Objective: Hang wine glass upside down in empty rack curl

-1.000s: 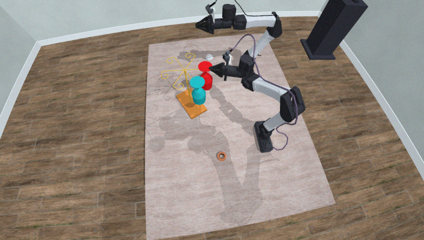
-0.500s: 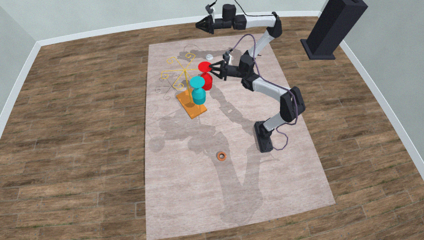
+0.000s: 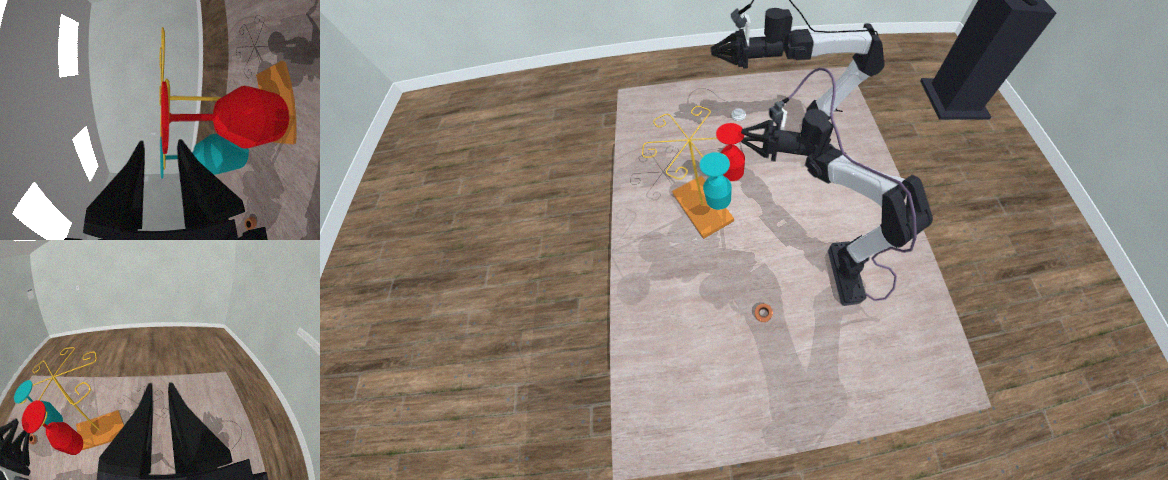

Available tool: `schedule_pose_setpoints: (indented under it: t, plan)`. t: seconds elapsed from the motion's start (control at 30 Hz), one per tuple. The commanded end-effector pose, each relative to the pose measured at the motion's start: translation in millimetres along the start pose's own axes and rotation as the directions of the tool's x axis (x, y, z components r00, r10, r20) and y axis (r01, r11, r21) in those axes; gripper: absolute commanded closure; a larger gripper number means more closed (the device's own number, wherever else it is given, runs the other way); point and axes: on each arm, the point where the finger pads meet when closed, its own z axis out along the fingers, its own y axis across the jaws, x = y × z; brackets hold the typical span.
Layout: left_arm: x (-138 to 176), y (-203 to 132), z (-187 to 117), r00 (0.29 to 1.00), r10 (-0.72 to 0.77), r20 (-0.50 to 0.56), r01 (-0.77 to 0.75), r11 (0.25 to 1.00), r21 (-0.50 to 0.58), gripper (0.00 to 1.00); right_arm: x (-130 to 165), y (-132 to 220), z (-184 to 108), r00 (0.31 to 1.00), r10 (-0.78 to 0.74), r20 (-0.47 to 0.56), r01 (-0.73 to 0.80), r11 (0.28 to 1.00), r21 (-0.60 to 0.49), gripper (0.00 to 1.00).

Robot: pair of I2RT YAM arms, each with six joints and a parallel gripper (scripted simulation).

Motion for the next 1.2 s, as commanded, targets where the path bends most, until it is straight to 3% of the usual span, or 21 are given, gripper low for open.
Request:
schedule_pose_setpoints:
  t: [0.0,0.2,0.23,0.5,0.77,0.8,0.9,1.17]
  plan:
    - [6.1,-0.3,-2.7,1.000,-0.001,-0.015,0.001,1.000,-0.001,0.66,-1.3,0.4,2.6,1.000,0.007,0.009,-0.007,1.000,-0.007,0.83]
    - [8.3,-4.1,-35.8,0.999,0.019,-0.039,-0.019,1.000,0.010,0.66,-1.3,0.4,2.6,1.000,0.007,0.009,-0.007,1.000,-0.007,0.83]
    - [2.6,-3.1,-34.9,1.000,0.002,-0.005,-0.001,1.000,0.006,0.66,-1.3,0.4,2.6,1.000,0.007,0.009,-0.007,1.000,-0.007,0.83]
    - [7.8,-6.6,-61.4,1.000,0.011,-0.029,-0.010,1.000,0.011,0.66,-1.3,0.3,2.6,1.000,0.007,0.009,-0.007,1.000,-0.007,0.83]
    - [4.9,-5.0,-49.2,1.000,-0.006,-0.024,0.006,1.000,0.000,0.66,-1.3,0.3,2.6,1.000,0.007,0.009,-0.007,1.000,-0.007,0.83]
    - [10.5,30.4,-49.9,0.995,-0.102,-0.010,0.101,0.993,-0.057,0.66,-1.3,0.4,2.4,1.000,0.007,0.009,-0.007,1.000,-0.007,0.83]
    - [10.8,22.3,-48.6,0.996,-0.091,-0.005,0.091,0.995,-0.034,0.66,-1.3,0.4,2.4,1.000,0.007,0.009,-0.007,1.000,-0.007,0.83]
    - [44.2,46.0,-30.6,0.942,-0.335,0.016,0.336,0.941,-0.046,0.66,0.2,-0.3,-0.2,1.000,0.004,0.009,-0.003,1.000,-0.007,0.83]
